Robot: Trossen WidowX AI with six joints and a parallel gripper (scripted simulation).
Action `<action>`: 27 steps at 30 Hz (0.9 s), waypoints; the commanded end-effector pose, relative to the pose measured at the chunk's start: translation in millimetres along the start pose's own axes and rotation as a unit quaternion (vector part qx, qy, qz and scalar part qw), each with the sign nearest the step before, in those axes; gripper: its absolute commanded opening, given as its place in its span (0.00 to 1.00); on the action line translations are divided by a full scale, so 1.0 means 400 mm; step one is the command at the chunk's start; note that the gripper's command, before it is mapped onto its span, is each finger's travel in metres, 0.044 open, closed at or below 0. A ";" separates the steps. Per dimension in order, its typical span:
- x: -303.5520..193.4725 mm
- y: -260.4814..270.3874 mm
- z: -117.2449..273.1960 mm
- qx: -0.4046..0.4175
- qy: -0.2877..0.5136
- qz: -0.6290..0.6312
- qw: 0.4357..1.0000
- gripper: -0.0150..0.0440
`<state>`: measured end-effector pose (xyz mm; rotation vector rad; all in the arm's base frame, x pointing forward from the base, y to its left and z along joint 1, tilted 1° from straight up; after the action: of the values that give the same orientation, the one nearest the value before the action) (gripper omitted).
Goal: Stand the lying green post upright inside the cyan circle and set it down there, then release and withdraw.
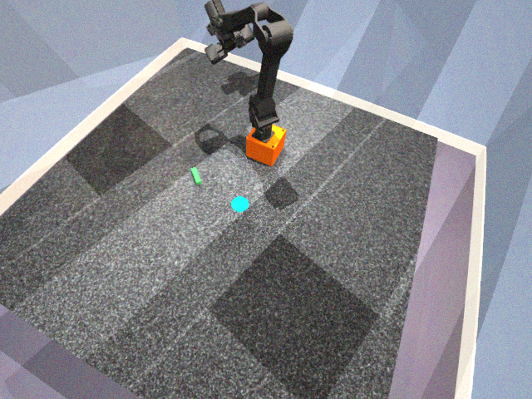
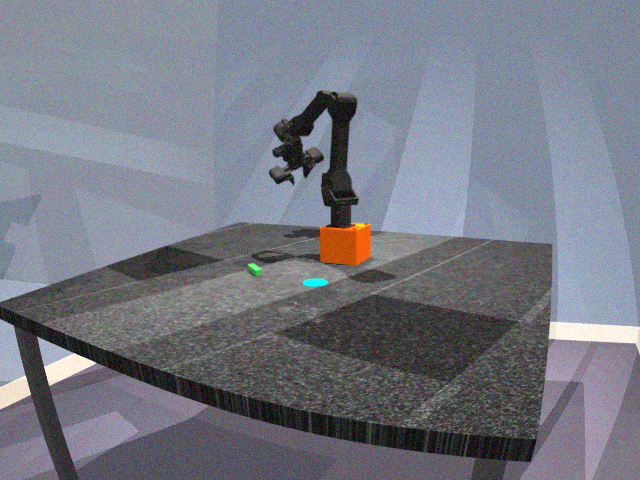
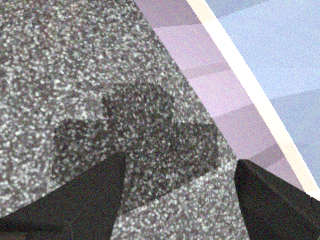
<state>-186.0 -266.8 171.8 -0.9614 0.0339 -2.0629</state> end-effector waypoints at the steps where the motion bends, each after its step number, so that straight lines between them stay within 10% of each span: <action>1: -0.006 0.101 0.032 0.054 0.000 0.104 0.993 0.65; 27: -0.232 0.520 0.329 0.282 -0.063 0.626 0.725 0.65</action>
<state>42.3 -305.3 139.4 -0.4723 -0.0150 -0.8205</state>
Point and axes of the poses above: the point midway between the two fingers, 35 mm back from their tips, its own z axis back along the fingers, its own y axis across the jaws, x = y × z, the point moved 5 cm from there along z, back along the fingers, and after that the axes turned 7 degrees about -z, right-handed, at the moved point
